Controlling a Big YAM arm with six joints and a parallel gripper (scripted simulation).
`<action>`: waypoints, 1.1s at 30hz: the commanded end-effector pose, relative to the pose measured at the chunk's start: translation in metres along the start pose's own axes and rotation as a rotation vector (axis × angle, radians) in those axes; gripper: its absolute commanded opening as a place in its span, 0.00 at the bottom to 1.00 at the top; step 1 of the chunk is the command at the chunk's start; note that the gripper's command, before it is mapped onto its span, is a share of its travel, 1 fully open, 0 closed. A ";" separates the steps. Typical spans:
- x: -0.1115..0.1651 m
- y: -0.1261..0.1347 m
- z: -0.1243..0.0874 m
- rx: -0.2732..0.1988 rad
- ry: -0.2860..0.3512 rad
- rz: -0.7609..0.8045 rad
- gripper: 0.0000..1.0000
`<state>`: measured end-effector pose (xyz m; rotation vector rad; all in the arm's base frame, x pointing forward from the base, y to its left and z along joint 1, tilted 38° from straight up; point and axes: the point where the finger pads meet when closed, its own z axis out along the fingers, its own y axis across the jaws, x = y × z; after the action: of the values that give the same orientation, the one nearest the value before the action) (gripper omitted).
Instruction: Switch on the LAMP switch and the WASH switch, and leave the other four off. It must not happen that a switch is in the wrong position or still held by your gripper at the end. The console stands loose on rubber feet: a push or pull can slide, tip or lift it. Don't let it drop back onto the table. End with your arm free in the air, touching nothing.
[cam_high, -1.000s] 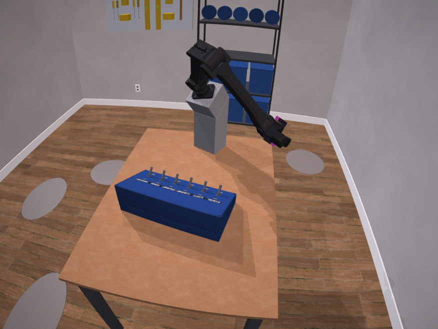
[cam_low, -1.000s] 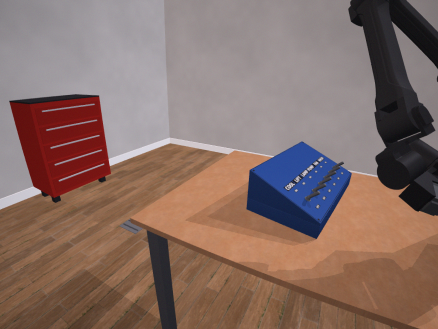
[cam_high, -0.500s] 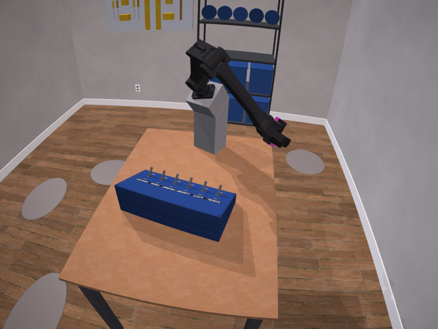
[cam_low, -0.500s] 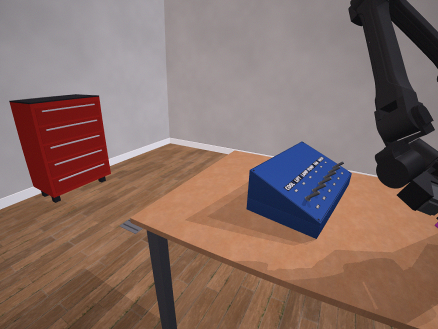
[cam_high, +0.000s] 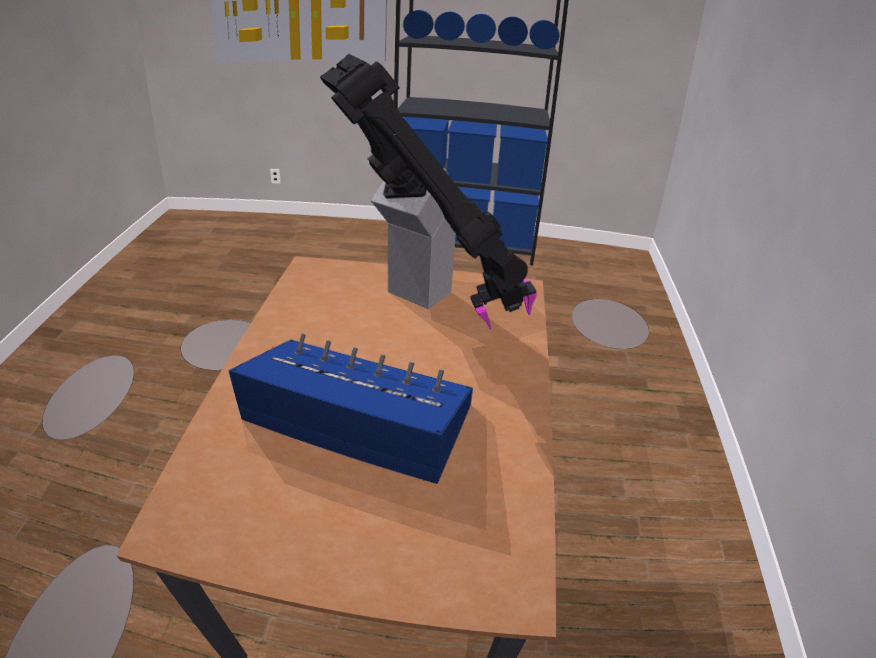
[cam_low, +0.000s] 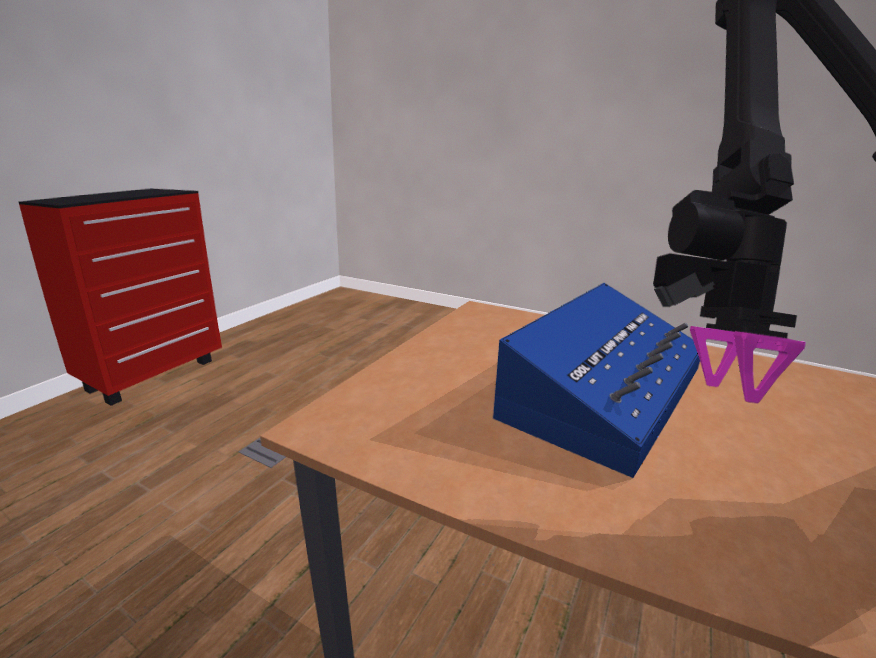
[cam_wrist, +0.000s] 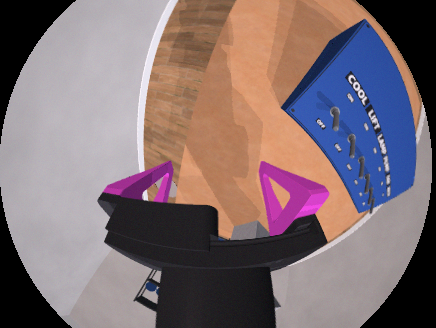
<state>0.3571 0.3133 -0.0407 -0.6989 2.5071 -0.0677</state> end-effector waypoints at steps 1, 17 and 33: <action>-0.023 -0.049 -0.028 0.116 -0.154 0.203 1.00; -0.043 -0.127 -0.085 0.389 -0.421 0.468 0.70; -0.043 -0.126 -0.081 0.391 -0.414 0.464 0.70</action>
<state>0.4068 0.2042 0.0629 0.0283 2.1307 -0.2627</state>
